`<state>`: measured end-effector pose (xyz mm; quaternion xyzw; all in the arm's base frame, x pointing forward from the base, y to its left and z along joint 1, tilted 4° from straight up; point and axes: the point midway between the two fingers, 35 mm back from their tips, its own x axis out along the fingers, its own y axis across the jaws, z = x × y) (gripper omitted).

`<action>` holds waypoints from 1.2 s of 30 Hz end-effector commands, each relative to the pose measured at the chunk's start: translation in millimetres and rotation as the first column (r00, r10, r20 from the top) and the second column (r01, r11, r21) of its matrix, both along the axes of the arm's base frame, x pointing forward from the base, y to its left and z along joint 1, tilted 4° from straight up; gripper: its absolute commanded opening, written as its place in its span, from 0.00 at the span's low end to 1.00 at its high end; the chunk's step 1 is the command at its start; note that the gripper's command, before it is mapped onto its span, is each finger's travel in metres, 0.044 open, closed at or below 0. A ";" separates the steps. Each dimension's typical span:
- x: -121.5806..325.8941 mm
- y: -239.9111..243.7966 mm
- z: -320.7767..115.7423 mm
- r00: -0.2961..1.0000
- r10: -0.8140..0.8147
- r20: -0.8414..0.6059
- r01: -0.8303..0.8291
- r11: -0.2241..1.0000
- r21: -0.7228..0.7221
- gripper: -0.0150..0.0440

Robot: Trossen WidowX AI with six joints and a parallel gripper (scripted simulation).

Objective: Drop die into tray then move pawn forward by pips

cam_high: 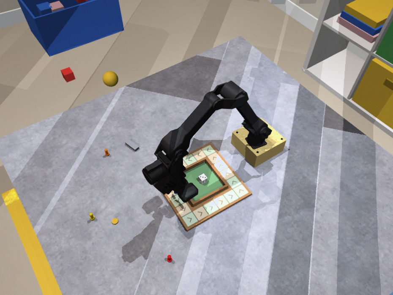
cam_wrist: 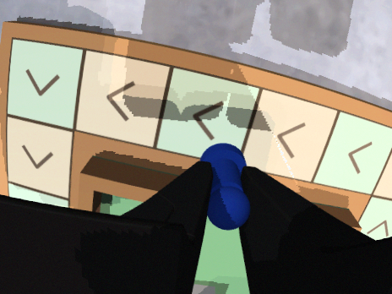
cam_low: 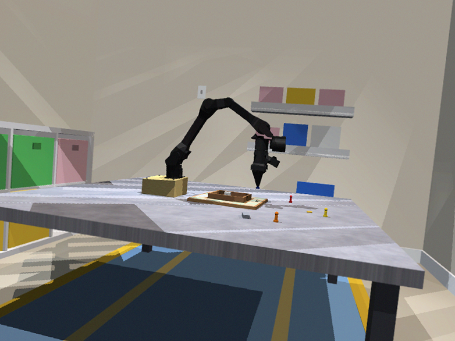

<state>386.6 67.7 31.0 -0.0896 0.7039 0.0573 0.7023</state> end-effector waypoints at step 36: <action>-0.4 1.6 -52.8 1.000 -0.011 0.006 0.011 1.000 0.001 0.48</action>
